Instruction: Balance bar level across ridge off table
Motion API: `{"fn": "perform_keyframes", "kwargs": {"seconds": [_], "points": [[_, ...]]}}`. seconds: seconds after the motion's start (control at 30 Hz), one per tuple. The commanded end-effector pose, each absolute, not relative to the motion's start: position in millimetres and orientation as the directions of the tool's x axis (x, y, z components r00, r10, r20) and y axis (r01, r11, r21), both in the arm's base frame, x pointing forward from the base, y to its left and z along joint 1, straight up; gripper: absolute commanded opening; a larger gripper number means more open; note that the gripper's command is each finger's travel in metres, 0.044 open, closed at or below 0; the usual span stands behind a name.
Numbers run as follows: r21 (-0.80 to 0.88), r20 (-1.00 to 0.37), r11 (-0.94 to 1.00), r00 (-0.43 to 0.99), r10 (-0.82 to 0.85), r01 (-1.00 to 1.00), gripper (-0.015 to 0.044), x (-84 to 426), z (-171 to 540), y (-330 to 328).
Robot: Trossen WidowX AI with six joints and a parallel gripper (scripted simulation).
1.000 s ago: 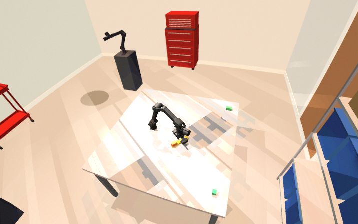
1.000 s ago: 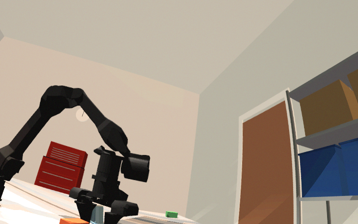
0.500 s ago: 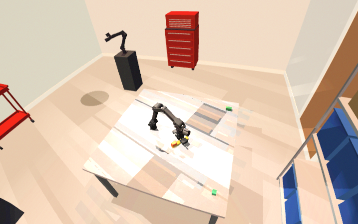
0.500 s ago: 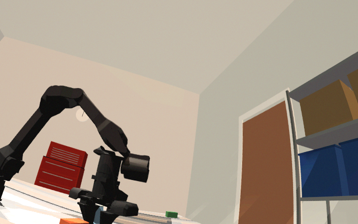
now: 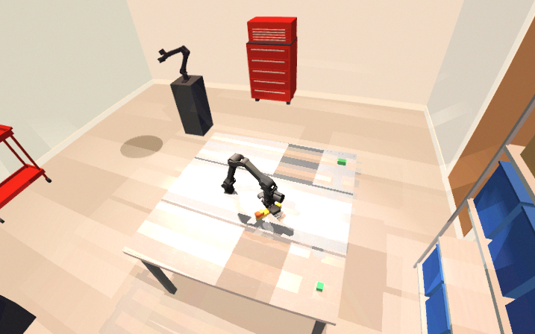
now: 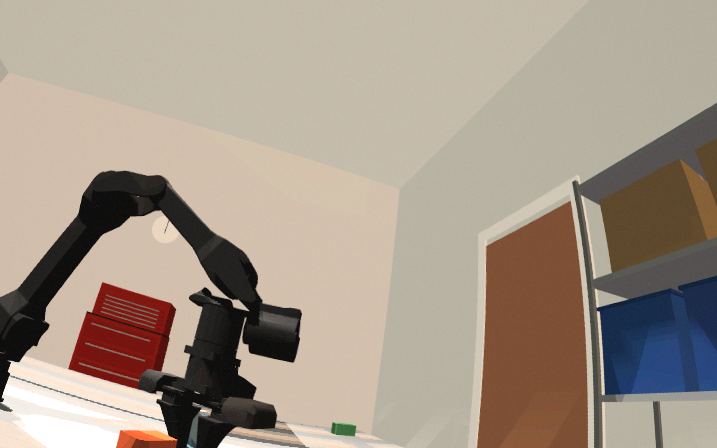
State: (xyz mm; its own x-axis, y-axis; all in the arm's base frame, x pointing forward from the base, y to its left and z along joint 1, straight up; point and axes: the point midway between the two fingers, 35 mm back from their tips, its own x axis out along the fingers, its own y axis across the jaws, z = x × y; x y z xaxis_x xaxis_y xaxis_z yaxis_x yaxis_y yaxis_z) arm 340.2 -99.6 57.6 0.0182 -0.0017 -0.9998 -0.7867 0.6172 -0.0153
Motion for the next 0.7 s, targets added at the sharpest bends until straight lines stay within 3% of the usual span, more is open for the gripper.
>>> {"fn": "perform_keyframes", "kwargs": {"seconds": [0.0,0.67], "points": [[-0.031,-0.999,0.617,0.034,-0.007,-0.787,0.0000,344.6,70.2,-101.1],[-0.032,-0.999,0.615,0.034,-0.009,-0.788,0.0000,344.8,121.6,-101.3]]}}
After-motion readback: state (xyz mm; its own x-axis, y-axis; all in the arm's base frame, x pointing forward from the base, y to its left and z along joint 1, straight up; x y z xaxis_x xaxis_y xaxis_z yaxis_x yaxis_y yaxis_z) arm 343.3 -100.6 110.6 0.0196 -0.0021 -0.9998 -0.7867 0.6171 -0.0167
